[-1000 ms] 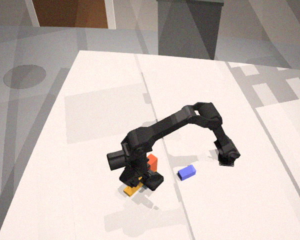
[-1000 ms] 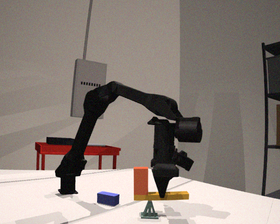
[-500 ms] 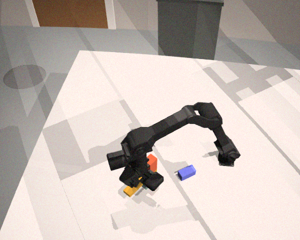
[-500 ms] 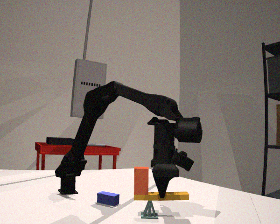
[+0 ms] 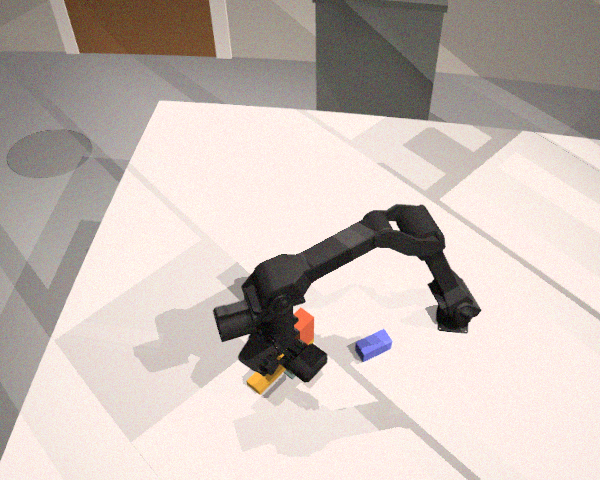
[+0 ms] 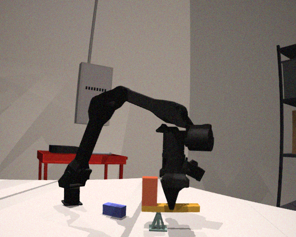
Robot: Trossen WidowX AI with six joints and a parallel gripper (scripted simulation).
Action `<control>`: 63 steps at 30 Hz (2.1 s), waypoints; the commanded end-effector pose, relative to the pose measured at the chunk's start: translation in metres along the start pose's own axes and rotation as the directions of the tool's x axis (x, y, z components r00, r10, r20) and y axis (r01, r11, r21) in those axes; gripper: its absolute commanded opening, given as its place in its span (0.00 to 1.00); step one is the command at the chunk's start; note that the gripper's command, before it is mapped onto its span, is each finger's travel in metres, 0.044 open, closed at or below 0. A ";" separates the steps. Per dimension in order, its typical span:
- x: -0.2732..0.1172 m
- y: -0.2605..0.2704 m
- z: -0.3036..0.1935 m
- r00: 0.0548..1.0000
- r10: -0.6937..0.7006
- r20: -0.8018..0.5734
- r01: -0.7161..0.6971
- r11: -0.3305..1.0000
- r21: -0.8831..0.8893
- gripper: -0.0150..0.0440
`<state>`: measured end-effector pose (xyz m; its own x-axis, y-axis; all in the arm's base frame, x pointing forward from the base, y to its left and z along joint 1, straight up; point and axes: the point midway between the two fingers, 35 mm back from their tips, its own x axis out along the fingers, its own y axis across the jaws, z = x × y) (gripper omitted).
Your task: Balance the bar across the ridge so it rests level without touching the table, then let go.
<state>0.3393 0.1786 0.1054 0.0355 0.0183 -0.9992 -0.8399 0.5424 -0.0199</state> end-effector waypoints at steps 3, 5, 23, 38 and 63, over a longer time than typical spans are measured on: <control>0.004 0.000 0.000 1.000 0.003 -0.004 -0.003 1.000 0.004 0.25; 0.004 0.000 0.000 1.000 0.003 -0.004 -0.003 1.000 0.004 0.25; -0.001 0.000 0.001 1.000 -0.001 0.001 0.001 1.000 0.000 0.25; -0.001 0.000 0.001 1.000 -0.001 0.001 0.001 1.000 0.000 0.25; -0.001 0.000 0.001 1.000 -0.001 0.001 0.001 1.000 0.000 0.54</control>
<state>0.3398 0.1789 0.1067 0.0374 0.0192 -0.9991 -0.8399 0.5424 -0.0210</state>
